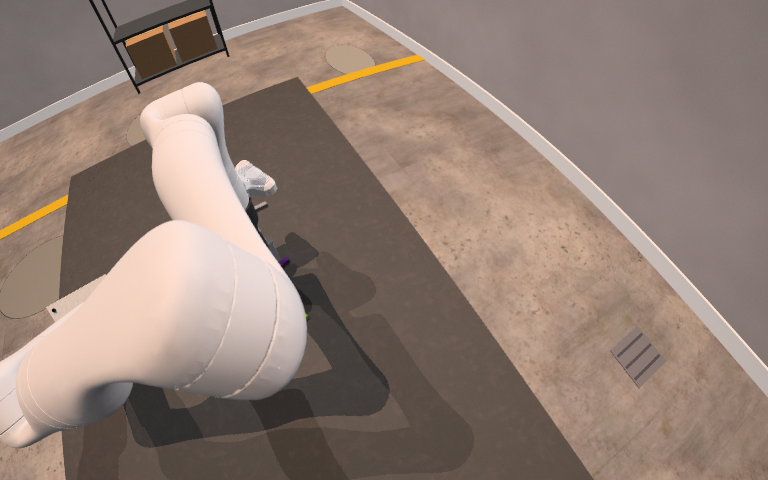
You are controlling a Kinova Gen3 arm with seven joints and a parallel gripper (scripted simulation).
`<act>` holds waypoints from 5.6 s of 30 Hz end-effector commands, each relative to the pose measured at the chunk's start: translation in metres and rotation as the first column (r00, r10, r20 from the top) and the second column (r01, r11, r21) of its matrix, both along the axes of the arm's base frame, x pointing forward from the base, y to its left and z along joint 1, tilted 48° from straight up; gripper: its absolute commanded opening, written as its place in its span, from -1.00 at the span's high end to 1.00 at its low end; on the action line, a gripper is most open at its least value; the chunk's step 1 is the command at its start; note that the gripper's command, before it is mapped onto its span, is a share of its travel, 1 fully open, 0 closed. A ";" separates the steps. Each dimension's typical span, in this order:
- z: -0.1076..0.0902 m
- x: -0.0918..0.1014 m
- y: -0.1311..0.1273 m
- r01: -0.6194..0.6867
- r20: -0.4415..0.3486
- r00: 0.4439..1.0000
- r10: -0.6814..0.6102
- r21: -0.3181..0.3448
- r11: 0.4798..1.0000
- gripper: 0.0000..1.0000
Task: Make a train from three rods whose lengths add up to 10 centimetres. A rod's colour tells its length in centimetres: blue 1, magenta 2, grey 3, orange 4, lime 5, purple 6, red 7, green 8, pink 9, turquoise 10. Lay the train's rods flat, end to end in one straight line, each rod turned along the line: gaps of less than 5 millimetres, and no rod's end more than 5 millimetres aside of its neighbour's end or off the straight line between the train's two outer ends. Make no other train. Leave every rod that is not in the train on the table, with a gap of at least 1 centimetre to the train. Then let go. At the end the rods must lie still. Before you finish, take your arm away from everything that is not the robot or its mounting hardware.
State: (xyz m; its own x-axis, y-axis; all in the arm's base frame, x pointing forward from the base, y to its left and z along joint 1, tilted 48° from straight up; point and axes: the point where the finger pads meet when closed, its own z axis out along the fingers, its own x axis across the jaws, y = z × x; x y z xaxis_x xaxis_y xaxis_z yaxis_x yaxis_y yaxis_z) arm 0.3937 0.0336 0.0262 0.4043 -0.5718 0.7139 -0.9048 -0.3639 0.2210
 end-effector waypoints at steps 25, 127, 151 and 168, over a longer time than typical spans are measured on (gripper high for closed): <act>-0.019 0.003 -0.021 0.009 -0.002 1.000 -0.009 0.004 1.000 -0.07; -0.019 0.006 -0.019 0.008 -0.002 1.000 -0.008 0.005 1.000 -0.07; -0.019 0.006 -0.020 0.008 -0.002 1.000 -0.008 0.005 1.000 -0.07; -0.019 0.006 -0.020 0.008 -0.002 1.000 -0.008 0.005 1.000 -0.07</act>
State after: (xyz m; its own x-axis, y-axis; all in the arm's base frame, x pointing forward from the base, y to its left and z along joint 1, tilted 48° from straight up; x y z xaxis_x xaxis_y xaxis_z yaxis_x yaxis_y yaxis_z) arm 0.3983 0.0141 0.0093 0.4007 -0.5761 0.7124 -0.9075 -0.3567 0.2219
